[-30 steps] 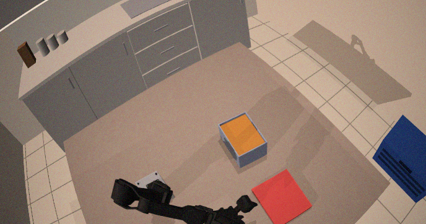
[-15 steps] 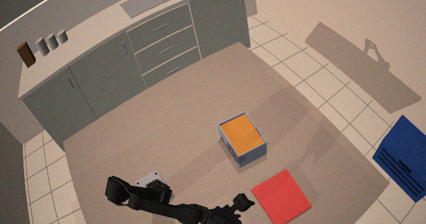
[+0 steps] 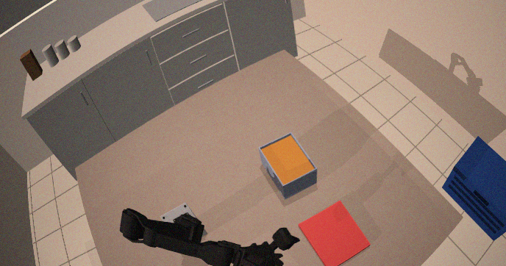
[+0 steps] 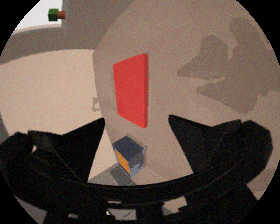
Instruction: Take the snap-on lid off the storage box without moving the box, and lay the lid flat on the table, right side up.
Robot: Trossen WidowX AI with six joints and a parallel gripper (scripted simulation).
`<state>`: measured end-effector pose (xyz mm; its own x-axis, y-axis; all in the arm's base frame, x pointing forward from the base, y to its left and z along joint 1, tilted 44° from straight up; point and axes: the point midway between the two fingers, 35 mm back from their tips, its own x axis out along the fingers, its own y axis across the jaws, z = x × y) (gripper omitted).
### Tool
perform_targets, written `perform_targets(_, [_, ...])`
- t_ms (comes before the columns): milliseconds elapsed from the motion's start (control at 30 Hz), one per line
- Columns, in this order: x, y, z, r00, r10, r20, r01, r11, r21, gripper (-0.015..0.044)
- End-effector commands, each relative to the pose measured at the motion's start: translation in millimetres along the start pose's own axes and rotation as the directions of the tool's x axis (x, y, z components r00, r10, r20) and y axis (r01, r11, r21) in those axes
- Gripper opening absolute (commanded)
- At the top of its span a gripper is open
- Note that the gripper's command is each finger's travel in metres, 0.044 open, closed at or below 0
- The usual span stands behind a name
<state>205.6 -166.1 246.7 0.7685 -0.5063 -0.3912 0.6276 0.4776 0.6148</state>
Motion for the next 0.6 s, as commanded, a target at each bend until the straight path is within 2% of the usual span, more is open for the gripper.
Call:
perform_targets(0, [-10.8, 7.7, 4.5, 1.000, 0.011, 0.018, -0.011, 1.000, 0.000, 0.0440])
perform_targets(567, [-9.8, 5.9, 0.6, 1.000, 0.011, 0.017, -0.011, 1.000, 0.000, 0.0440])
